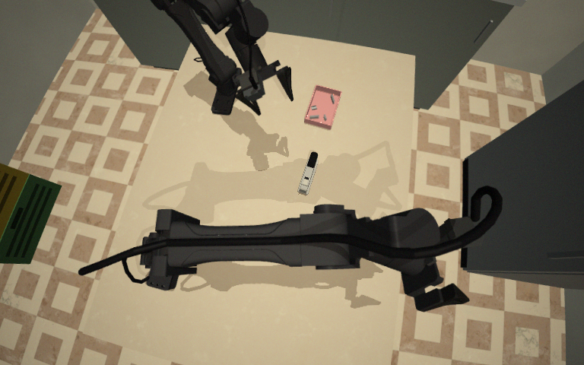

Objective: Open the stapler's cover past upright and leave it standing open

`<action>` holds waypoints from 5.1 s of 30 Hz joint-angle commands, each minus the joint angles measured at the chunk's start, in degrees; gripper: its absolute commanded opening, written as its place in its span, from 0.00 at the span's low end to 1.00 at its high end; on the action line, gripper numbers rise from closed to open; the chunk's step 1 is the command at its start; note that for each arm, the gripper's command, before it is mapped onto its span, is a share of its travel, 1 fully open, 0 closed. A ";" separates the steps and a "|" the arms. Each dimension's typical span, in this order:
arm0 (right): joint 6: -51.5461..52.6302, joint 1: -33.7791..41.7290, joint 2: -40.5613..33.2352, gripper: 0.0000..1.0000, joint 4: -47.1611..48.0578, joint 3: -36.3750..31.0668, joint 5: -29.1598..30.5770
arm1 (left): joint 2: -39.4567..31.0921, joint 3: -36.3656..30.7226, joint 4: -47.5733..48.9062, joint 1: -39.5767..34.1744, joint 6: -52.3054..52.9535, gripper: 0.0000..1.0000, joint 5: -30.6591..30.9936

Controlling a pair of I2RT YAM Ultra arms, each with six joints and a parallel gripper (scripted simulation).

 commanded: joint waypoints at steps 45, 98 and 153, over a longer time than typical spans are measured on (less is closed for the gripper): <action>24.49 -13.04 -66.84 1.00 25.31 -70.76 -18.37 | 33.46 0.79 30.89 -6.58 -39.56 1.00 -13.30; 24.51 -13.08 -66.82 1.00 25.34 -70.79 -18.43 | 73.72 59.46 -35.05 -6.25 15.52 0.46 -11.13; 24.51 -12.74 -66.36 1.00 25.35 -70.17 -18.45 | 75.36 52.19 -25.66 -6.70 14.30 0.29 -11.22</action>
